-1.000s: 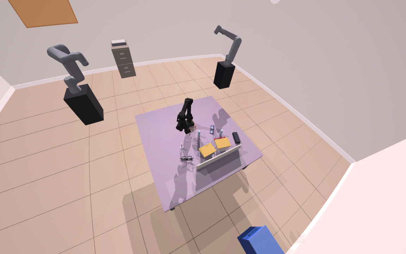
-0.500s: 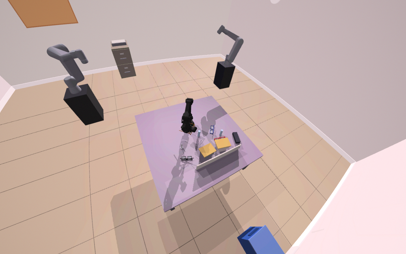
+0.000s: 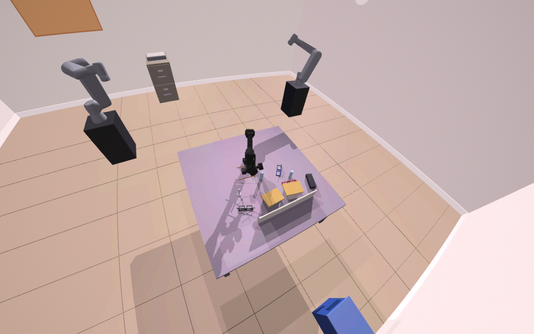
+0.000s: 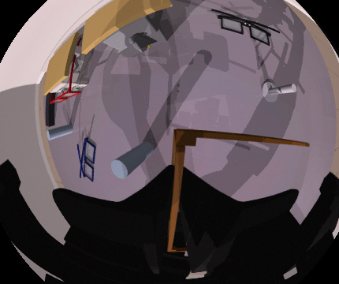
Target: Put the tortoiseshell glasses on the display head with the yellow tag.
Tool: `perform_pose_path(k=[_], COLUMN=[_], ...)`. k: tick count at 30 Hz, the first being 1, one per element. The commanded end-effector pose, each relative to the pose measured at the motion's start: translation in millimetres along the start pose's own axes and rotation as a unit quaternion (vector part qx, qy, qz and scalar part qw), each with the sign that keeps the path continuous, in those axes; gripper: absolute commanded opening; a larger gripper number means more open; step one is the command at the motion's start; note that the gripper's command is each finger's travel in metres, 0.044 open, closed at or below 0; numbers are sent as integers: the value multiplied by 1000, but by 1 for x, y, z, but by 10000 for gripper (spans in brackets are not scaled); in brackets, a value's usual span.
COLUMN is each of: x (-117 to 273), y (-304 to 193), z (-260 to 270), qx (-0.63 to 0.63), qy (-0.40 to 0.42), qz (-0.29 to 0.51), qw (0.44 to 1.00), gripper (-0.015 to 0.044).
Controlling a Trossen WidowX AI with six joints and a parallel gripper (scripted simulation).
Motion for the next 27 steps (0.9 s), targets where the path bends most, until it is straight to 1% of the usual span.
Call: perform_pose_path(k=[1, 7, 14, 20, 27], x=[-7, -13, -19, -25, -31], y=[-2, -2, -3, -4, -6], z=[8, 19, 32, 43, 56], qx=[99, 234, 385, 508, 637], qy=[-12, -26, -39, -48, -55], qz=[12, 23, 39, 54, 72], qw=[995, 972, 921, 859, 765], gripper=[0, 0, 0, 0, 0])
Point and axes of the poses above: the point midway between the two fingers, 35 mm back from their tips, its own x axis back along the fingers, its own z axis across the jaws, y = z × x, the point moved 1 cm from there along x, back along the fingers, and after that the axes turned 3 degrees about x, right-handed, at the moved point
